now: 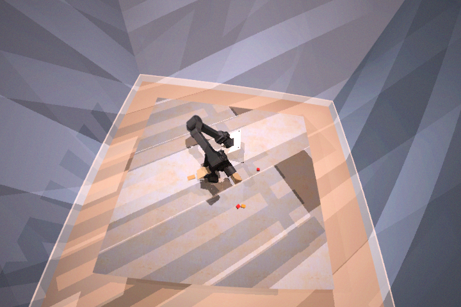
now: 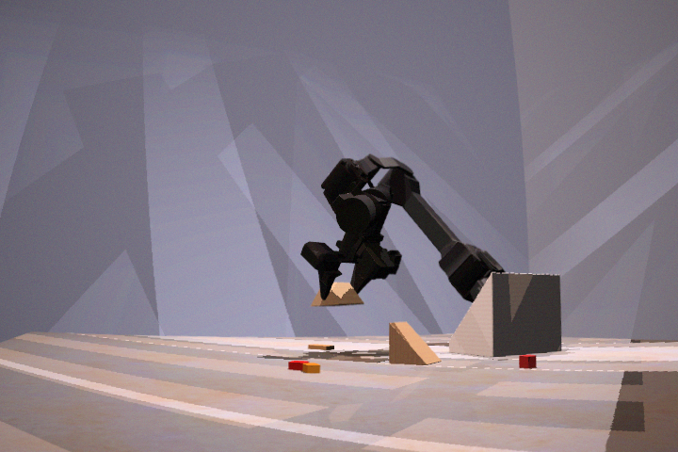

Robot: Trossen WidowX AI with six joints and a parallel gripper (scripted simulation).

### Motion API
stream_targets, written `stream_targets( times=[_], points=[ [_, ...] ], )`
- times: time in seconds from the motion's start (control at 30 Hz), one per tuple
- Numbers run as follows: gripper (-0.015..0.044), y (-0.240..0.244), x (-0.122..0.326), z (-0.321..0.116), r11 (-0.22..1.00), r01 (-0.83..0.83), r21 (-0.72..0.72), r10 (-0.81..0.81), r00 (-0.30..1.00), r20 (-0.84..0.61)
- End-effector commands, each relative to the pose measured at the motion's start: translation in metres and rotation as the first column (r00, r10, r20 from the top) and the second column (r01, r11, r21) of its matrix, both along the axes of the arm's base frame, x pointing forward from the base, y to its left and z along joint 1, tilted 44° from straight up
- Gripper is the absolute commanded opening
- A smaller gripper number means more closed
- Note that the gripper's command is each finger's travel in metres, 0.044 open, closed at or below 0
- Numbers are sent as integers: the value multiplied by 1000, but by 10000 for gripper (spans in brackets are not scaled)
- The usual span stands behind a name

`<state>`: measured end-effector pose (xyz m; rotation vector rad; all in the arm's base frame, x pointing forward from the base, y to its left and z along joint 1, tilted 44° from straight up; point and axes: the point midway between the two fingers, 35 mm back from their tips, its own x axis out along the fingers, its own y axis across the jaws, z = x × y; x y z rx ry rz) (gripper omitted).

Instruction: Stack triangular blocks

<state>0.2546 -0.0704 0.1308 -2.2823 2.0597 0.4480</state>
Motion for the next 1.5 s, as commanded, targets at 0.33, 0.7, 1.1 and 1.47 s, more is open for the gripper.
stream_targets(
  times=[0.33, 0.7, 1.1, 1.47],
  points=[
    [0, 5, -2, 9, 998, 48, 39, -54, 984, 168],
    [0, 3, -3, 10, 979, 142, 146, -196, 852, 485],
    [0, 1, -4, 11, 936, 206, 285, -351, 576, 738],
    [0, 0, -5, 13, 880, 224, 419, -466, 239, 852]
  ],
)
